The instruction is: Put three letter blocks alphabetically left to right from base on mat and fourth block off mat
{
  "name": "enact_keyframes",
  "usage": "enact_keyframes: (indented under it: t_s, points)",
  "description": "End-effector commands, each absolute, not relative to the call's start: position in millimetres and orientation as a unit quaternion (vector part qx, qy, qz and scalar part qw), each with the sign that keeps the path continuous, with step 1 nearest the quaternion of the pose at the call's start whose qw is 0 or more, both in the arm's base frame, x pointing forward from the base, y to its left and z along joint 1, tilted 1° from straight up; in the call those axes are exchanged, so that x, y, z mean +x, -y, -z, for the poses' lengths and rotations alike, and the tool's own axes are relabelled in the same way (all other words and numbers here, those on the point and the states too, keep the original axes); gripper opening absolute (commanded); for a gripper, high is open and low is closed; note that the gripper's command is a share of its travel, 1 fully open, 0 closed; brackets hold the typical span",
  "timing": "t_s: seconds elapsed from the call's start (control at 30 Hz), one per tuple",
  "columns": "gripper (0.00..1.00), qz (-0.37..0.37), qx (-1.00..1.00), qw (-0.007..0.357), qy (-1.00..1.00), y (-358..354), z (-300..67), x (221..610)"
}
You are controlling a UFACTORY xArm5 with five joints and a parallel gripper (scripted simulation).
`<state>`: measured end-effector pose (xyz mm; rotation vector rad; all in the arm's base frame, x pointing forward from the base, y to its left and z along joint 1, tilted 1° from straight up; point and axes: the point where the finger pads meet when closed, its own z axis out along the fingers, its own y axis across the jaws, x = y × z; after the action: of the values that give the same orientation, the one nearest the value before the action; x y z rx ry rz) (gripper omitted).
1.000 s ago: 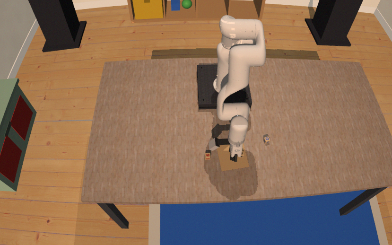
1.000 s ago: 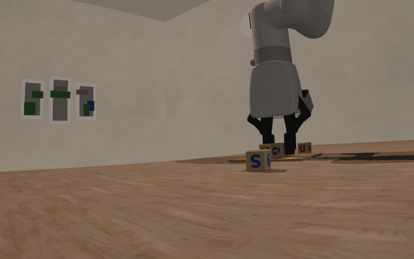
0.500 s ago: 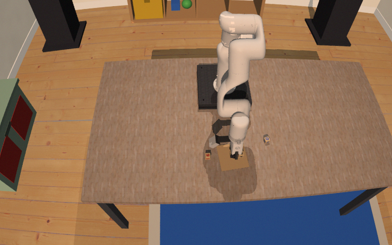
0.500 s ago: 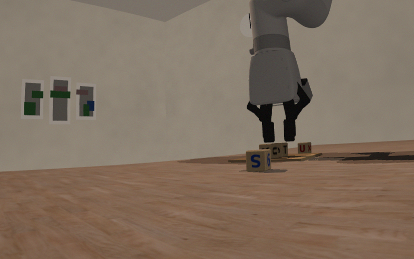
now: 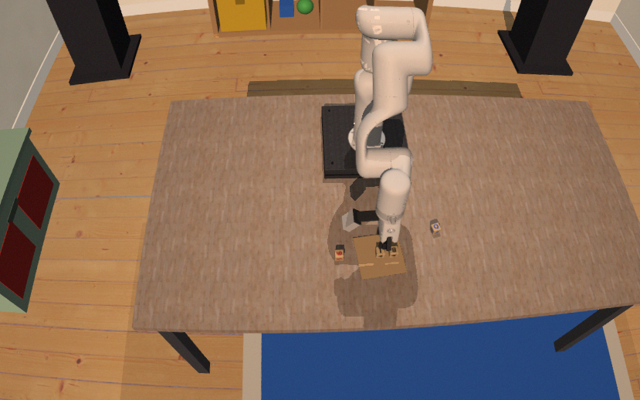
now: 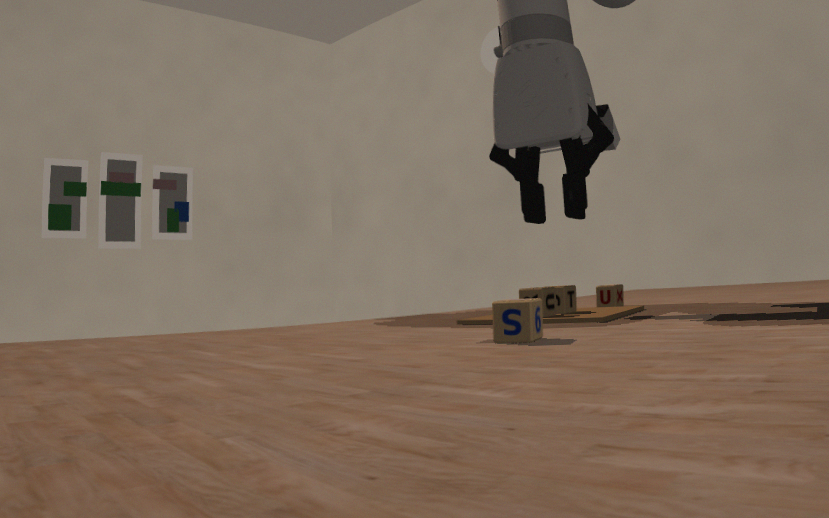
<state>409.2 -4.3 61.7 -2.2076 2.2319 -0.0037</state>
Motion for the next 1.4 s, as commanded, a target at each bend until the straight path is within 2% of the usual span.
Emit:
enact_keyframes:
  t_s: [0.0, 0.03, 0.07, 0.73, 0.87, 1.0, 1.07, 1.37]
  points:
    - [0.42, 0.002, -0.703, 0.002, -0.711, 4.2, -67.4, 410.0]
    - [0.42, 0.002, -0.703, 0.002, -0.711, 4.2, -67.4, 410.0]
    - [1.0, 0.002, -0.703, 0.002, -0.711, 4.2, -67.4, 410.0]
    - [1.0, 0.002, -0.704, 0.002, -0.71, 3.2, -67.3, 409.9]
    - [1.0, 0.001, -0.731, 0.001, -0.683, -57.7, -62.4, 397.5]
    - [1.0, 0.001, -0.737, 0.001, -0.676, -71.2, -61.2, 393.3]
    - [1.0, 0.001, -0.755, 0.001, -0.656, -110.5, -57.9, 378.1]
    - [1.0, 0.0, -0.789, 0.0, -0.614, -181.7, -51.2, 336.1]
